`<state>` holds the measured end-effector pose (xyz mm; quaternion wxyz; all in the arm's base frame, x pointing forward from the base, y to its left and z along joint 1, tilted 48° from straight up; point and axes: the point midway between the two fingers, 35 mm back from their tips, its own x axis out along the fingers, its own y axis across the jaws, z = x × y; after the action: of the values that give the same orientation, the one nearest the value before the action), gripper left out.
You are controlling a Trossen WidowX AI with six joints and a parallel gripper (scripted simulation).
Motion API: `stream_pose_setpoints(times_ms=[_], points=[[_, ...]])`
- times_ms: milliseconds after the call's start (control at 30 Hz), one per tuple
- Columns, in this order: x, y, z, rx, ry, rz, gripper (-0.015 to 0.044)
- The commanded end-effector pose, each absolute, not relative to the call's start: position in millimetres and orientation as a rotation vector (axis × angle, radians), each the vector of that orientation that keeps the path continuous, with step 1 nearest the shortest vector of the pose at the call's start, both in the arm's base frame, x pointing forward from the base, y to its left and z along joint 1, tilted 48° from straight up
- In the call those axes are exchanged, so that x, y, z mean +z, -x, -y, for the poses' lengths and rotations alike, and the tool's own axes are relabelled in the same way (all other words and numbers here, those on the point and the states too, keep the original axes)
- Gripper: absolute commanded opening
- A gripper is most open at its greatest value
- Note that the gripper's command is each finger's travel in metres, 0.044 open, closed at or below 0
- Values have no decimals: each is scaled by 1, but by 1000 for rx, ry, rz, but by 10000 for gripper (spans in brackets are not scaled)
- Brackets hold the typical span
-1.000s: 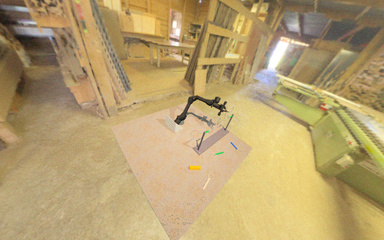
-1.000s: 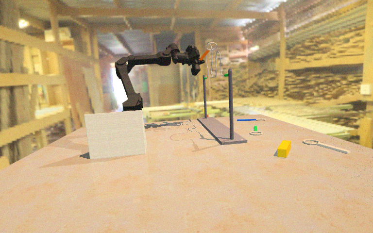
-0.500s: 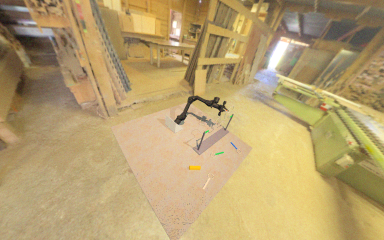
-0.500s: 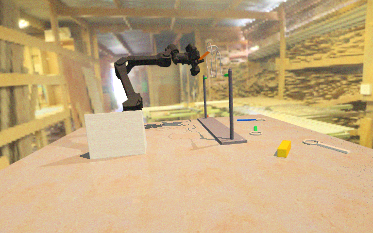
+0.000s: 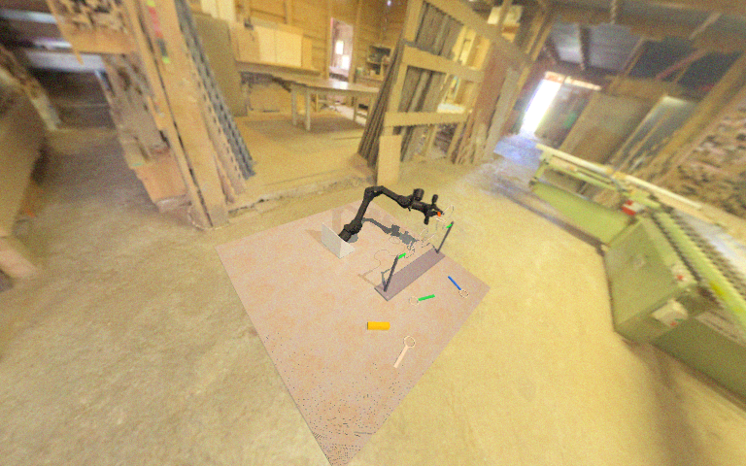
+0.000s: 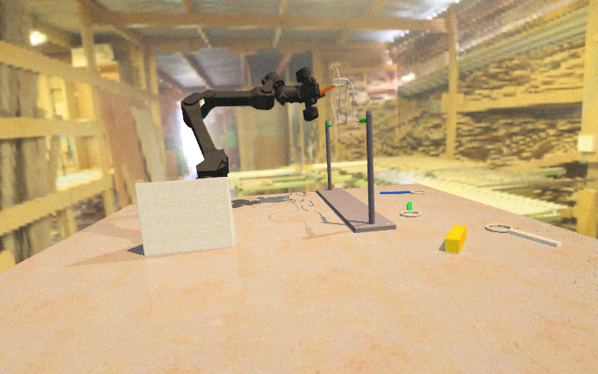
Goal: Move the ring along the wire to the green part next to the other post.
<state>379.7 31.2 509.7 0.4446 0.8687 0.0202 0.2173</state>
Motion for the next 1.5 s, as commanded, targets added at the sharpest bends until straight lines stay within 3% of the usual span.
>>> stream_pose_setpoints(times_ms=[0,1467], points=[[512,-377,-29,553,-2200,-25,-150],[523,-375,-16,687,-2706,190,-150]])
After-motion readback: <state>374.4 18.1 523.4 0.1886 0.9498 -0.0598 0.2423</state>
